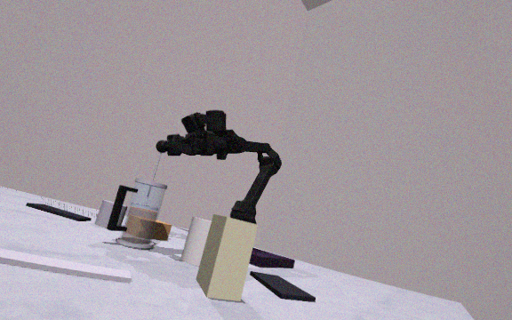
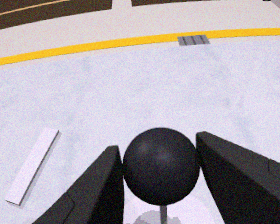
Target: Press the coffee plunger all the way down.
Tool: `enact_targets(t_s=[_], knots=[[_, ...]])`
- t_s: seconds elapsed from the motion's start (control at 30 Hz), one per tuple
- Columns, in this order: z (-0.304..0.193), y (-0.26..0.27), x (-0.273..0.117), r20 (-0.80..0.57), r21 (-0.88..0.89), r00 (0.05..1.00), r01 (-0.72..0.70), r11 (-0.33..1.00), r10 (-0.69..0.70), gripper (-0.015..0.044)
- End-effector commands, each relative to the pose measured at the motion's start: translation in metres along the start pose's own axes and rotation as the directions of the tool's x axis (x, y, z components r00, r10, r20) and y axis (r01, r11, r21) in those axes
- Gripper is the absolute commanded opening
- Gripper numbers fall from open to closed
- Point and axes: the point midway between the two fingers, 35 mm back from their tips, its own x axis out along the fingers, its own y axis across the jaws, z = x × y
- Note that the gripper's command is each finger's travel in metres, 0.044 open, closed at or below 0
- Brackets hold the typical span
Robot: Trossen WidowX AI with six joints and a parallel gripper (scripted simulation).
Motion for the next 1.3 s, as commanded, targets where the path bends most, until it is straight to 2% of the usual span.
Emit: enact_targets(t_s=[0.0, 0.5, 1.27], knots=[[-0.037, 0.0, 0.013, -0.087, 0.002, 0.996, 0.0, 1.0, 0.0, 0.0126], [-0.055, 0.0, 0.028, -0.087, 0.002, 0.996, 0.0, 1.0, 0.0, 0.0126], [-0.049, 0.0, 0.037, -0.086, 0.002, 0.996, 0.0, 1.0, 0.0, 0.0126]])
